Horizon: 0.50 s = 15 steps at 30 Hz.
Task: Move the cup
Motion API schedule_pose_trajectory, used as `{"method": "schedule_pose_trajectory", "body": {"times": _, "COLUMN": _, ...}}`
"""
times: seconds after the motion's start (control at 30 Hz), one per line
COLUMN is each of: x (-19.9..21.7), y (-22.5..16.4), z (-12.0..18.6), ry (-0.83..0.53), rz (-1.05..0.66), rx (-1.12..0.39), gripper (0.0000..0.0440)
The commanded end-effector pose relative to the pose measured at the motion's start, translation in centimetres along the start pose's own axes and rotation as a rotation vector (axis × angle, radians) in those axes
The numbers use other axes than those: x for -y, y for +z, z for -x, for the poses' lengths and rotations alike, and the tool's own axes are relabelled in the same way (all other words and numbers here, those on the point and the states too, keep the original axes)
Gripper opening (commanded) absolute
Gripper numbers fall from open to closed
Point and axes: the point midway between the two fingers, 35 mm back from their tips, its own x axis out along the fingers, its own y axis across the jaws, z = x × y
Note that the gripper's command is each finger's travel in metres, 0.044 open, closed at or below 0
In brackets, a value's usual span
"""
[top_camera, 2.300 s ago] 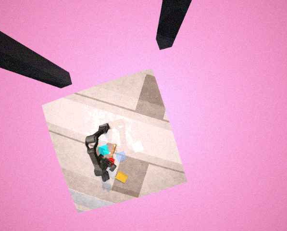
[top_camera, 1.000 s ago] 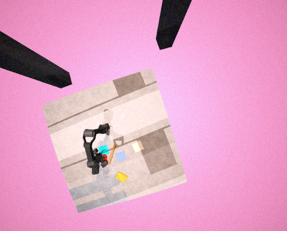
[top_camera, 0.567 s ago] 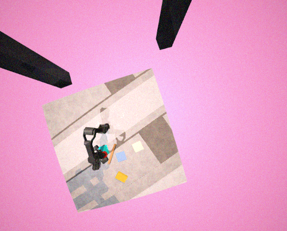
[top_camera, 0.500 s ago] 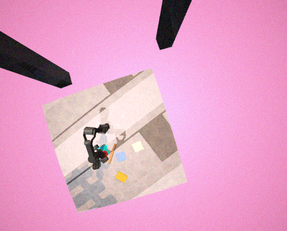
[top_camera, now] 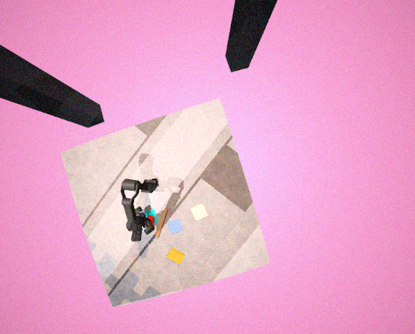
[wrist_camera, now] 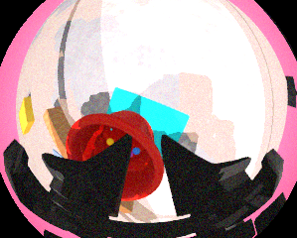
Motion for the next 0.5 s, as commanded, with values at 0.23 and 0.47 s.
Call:
{"method": "schedule_pose_trajectory", "body": {"times": 0.23, "x": 0.2, "y": 0.1, "z": 1.0, "ry": 0.074, "rz": 0.001, "rx": 0.034, "gripper": 0.0165}}
{"method": "schedule_pose_trajectory", "body": {"times": 0.47, "x": 0.5, "y": 0.2, "z": 1.8, "ry": 0.116, "rz": -0.003, "rx": 0.063, "gripper": 0.0194}}
